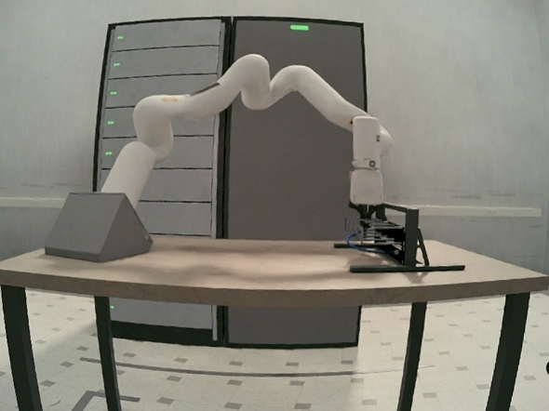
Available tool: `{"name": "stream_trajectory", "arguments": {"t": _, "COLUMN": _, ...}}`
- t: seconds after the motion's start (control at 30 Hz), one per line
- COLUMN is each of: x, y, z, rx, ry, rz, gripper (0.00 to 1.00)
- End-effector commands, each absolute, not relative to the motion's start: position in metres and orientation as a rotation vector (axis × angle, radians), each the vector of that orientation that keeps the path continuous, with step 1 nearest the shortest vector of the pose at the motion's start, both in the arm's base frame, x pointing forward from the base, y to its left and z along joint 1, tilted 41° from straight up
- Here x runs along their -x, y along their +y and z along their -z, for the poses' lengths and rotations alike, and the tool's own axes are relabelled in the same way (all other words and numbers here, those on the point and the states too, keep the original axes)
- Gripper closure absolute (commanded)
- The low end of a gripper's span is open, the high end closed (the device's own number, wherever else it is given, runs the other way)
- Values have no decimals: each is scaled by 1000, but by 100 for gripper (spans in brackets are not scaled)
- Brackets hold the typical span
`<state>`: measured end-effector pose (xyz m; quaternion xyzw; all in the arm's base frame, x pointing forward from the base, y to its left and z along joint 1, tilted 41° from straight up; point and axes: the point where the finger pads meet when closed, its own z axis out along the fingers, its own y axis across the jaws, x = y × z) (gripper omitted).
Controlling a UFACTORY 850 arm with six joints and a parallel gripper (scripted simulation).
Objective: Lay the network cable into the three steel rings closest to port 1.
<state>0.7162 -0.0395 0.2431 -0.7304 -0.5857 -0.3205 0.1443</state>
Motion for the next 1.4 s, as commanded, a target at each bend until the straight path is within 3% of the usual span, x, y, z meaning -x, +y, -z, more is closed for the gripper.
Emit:
{"name": "stream_trajectory", "arguments": {"t": 0.0, "x": -717, "y": -40, "z": -244, "rx": 2106, "ry": -1688, "rz": 926, "gripper": 100}}
{"name": "stream_trajectory", "arguments": {"t": 0.37, "x": -717, "y": -40, "z": -244, "rx": 2106, "ry": -1688, "rz": 926, "gripper": 100}}
{"name": "stream_trajectory", "arguments": {"t": 0.4, "x": -717, "y": -40, "z": -244, "rx": 2106, "ry": -1688, "rz": 926, "gripper": 65}}
{"name": "stream_trajectory", "arguments": {"t": 1.37, "x": -717, "y": -40, "z": -244, "rx": 2106, "ry": -1688, "rz": 926, "gripper": 65}}
